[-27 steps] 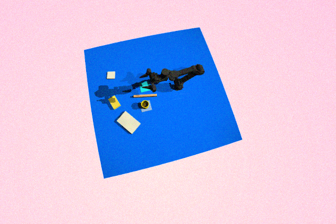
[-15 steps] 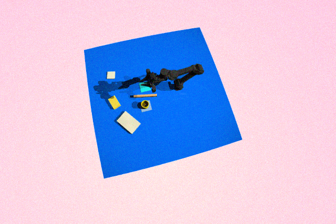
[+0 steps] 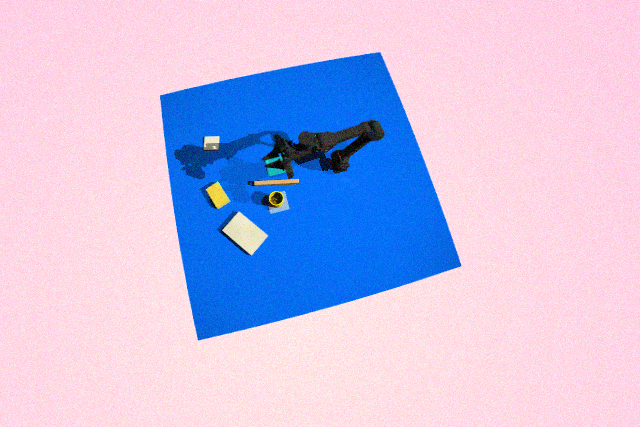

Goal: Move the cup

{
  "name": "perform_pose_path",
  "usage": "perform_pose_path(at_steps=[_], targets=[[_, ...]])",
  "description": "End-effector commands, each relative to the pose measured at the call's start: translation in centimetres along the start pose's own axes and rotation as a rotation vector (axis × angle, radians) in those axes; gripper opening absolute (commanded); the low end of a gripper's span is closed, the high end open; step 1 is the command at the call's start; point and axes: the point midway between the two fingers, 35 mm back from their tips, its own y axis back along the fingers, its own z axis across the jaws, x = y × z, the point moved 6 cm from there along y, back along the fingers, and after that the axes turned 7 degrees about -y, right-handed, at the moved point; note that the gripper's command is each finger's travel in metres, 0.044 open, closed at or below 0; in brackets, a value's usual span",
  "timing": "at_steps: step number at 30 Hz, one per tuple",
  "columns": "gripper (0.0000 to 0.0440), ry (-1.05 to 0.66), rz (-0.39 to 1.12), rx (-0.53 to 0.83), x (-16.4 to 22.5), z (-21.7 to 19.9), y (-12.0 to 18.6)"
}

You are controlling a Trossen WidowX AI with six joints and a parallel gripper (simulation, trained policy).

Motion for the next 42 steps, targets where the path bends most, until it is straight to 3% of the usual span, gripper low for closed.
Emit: perform_pose_path(at_steps=[1, 22, 42], targets=[[0.015, -0.033, 0.022, -0.001, -0.3, 0.3, -0.3], [0.0168, -0.291, 0.229, 0.032, -1.3, 2.5, -3.1], [0.0179, -0.561, 0.444, 0.155, -0.9, 4.4, -5.7]])
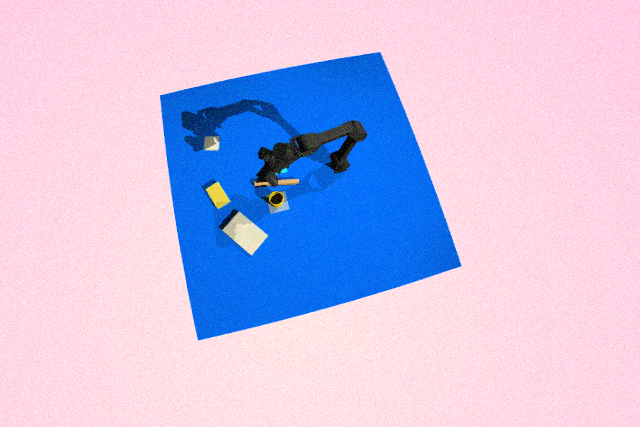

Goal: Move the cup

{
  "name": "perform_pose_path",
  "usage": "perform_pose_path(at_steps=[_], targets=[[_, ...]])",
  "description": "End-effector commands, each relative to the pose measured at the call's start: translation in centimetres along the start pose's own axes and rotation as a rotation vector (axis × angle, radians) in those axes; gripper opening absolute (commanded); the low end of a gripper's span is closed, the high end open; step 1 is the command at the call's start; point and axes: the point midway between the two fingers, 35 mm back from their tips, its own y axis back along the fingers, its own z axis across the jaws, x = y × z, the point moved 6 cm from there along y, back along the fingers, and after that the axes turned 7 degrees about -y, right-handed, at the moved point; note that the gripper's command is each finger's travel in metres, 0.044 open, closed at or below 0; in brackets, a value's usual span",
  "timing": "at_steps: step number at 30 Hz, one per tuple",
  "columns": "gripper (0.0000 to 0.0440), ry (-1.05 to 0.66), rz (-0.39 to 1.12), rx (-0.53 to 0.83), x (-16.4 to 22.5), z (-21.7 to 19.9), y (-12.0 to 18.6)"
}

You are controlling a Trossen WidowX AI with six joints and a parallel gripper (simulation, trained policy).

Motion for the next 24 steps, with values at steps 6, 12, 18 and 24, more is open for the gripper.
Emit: perform_pose_path(at_steps=[6, 12, 18, 24], targets=[[0.0178, -0.112, 0.075, 0.065, 0.4, 0.5, -1.1], [0.0174, -0.192, 0.126, 0.13, 0.9, 0.5, -2.0], [0.0167, -0.264, 0.173, 0.204, 1.5, 0.4, -2.9], [0.0157, -0.327, 0.216, 0.286, 2.2, 0.0, -3.7]])
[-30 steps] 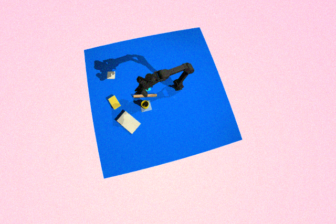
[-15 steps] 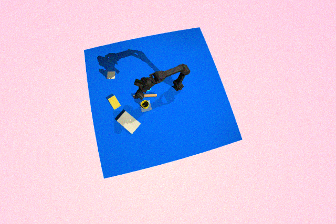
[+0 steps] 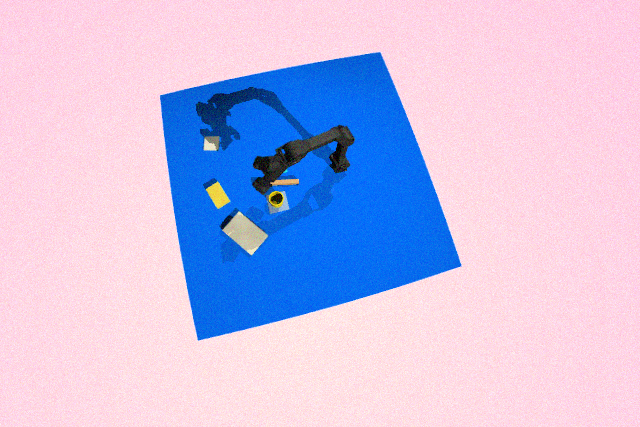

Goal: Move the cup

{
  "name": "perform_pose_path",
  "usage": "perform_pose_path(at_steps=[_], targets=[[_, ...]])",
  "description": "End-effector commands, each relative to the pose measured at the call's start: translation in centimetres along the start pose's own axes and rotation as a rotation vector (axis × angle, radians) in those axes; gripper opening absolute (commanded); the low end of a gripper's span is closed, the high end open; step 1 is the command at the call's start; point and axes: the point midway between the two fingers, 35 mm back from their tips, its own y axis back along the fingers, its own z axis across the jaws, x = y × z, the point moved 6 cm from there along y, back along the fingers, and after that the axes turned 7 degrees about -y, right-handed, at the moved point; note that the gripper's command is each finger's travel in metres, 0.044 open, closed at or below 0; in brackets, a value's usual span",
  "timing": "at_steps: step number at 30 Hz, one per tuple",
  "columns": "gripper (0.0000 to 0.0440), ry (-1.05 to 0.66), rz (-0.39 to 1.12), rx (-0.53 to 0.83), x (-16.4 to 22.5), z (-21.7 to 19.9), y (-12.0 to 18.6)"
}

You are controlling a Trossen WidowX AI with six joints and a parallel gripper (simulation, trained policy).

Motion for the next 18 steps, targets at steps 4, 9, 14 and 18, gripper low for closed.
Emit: perform_pose_path(at_steps=[4, 9, 14, 18], targets=[[0.0149, -0.059, 0.036, 0.077, 0.4, -0.3, -1.0], [0.0138, -0.096, 0.059, 0.154, 0.8, -0.8, -1.9], [0.0138, -0.121, 0.076, 0.237, 1.1, -1.5, -2.9], [0.0145, -0.134, 0.088, 0.307, 1.5, -2.2, -3.8]])
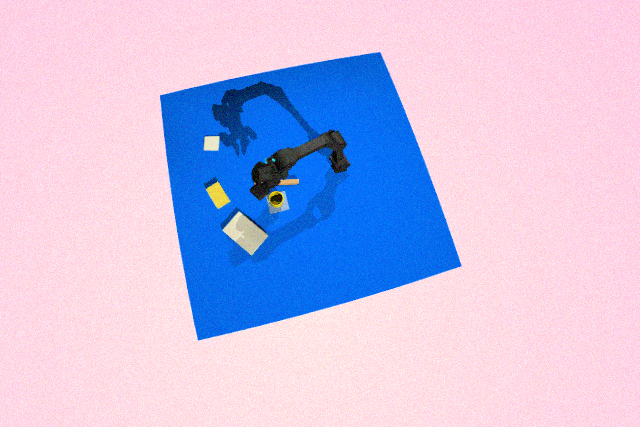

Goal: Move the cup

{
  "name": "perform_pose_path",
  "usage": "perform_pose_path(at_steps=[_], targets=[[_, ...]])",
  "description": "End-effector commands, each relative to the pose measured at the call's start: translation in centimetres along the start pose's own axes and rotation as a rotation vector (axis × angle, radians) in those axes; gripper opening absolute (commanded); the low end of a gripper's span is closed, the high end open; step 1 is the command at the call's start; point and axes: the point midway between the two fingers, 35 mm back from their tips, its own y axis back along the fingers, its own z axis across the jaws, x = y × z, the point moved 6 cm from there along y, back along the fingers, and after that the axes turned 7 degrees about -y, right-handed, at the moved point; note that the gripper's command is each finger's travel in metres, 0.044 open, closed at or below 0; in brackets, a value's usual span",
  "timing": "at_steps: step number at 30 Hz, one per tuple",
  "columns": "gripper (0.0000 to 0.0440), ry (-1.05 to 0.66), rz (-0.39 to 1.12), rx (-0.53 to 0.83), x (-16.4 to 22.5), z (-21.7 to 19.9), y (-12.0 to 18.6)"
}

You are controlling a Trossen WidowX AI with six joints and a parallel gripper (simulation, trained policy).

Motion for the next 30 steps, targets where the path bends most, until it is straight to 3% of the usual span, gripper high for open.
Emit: perform_pose_path(at_steps=[1, 19, 30], targets=[[0.0146, -0.013, 0.002, 0.046, 0.1, -0.3, -0.6], [0.0154, -0.047, 0.027, 0.354, 1.0, -3.1, -5.0], [0.0166, -0.081, 0.012, 0.471, 1.5, -4.8, -7.9]])
